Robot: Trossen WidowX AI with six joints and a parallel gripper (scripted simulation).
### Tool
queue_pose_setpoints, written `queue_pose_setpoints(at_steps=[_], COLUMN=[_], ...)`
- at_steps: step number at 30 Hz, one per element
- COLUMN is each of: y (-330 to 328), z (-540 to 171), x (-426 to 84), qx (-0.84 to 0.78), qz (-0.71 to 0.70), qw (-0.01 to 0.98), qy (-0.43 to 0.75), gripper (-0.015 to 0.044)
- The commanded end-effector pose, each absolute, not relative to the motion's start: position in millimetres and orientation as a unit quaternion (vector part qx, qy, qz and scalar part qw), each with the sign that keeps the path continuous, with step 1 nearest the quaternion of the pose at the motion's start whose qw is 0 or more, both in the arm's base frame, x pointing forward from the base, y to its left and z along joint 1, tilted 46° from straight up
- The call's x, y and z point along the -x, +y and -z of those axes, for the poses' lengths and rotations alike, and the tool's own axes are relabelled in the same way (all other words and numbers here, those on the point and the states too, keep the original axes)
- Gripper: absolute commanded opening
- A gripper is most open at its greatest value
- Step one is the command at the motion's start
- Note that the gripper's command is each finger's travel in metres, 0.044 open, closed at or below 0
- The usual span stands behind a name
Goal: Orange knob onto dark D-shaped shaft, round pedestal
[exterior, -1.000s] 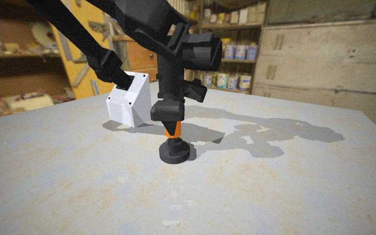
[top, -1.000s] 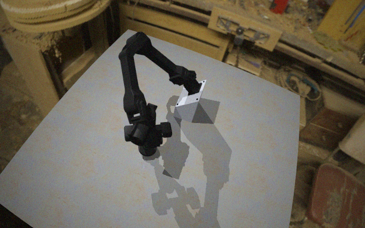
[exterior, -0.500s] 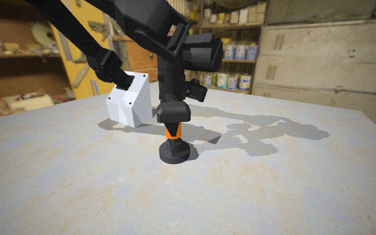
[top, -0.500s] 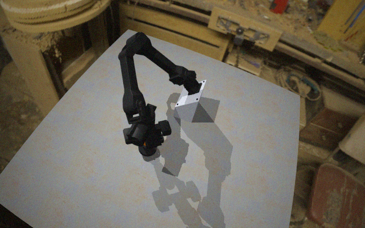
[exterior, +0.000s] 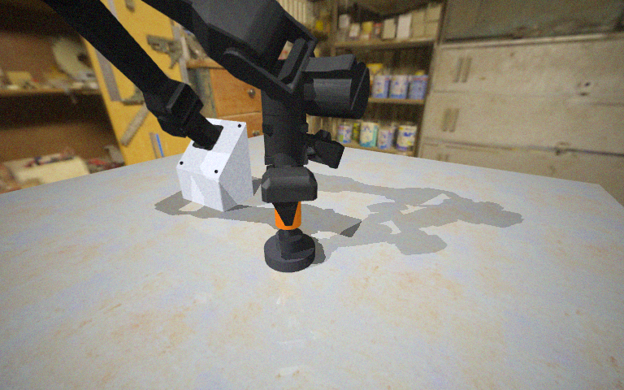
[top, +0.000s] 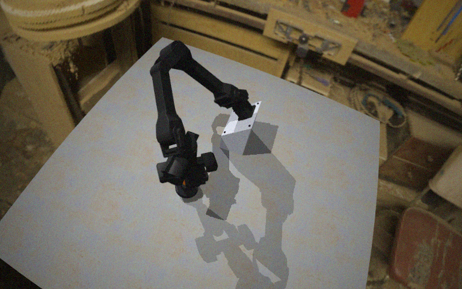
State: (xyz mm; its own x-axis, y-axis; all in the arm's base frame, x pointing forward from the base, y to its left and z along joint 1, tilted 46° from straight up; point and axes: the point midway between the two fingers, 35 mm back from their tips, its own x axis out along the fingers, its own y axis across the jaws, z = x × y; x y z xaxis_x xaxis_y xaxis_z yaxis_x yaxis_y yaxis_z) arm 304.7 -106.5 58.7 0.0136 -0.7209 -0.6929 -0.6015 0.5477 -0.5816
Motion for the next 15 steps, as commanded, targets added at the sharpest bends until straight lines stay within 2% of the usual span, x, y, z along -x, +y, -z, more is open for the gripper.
queue_pose_setpoints(at_steps=[1,15], y=[-106.7,-107.4], z=[-59.9,-55.7], x=[-305.3,-304.8], qx=[0.472,0.472], qz=[0.055,0.055], qw=[0.535,0.535], qy=[0.699,0.699], gripper=[0.0,0.0])
